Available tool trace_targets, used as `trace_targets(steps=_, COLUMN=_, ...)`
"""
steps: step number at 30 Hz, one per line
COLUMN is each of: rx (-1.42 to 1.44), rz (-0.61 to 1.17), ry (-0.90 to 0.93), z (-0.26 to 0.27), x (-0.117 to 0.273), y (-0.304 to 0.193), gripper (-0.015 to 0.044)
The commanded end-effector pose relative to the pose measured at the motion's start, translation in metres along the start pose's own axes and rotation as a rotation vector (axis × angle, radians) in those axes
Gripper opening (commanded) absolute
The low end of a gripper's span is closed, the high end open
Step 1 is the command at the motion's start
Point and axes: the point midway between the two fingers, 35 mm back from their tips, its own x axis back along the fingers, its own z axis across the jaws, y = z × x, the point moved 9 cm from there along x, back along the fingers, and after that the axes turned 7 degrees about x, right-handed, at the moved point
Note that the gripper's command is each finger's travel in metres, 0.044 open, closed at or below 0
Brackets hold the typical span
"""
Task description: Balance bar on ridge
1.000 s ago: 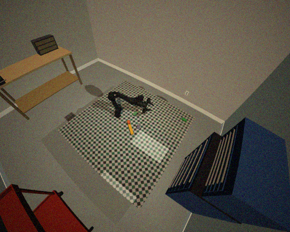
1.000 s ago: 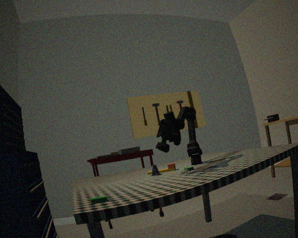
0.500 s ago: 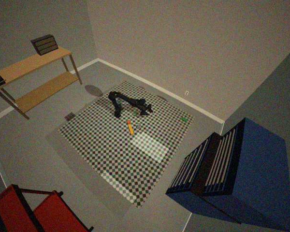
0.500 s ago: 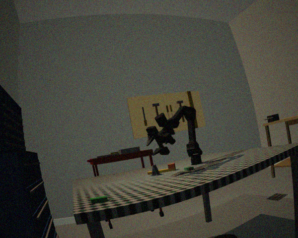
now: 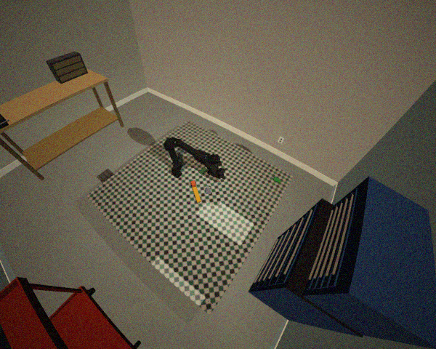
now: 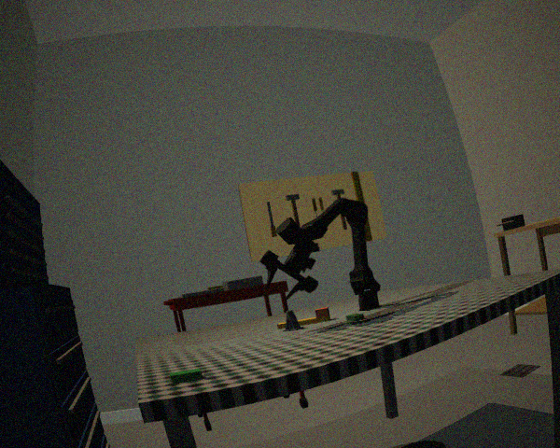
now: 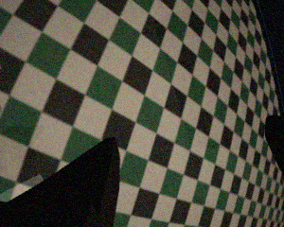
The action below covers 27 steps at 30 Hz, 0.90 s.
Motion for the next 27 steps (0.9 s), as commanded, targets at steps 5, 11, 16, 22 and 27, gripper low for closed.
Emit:
trace_targets(steps=5, rx=-0.268, rz=0.079, ry=0.095, z=-0.002, x=-0.001, y=-0.023, gripper=0.0315)
trace_targets(steps=11, rx=-0.486, rz=0.158, ry=0.158, z=-0.001, x=0.002, y=-0.042, gripper=0.0315)
trace_targets(steps=16, rx=-0.669, rz=0.23, ry=0.203, z=0.0, x=0.006, y=-0.057, gripper=0.0315)
trace_targets(steps=22, rx=-0.891, rz=0.326, ry=0.247, z=0.001, x=0.012, y=-0.075, gripper=0.0315)
trace_targets(steps=27, rx=-1.076, rz=0.413, ry=0.276, z=0.003, x=0.018, y=-0.089, gripper=0.0315)
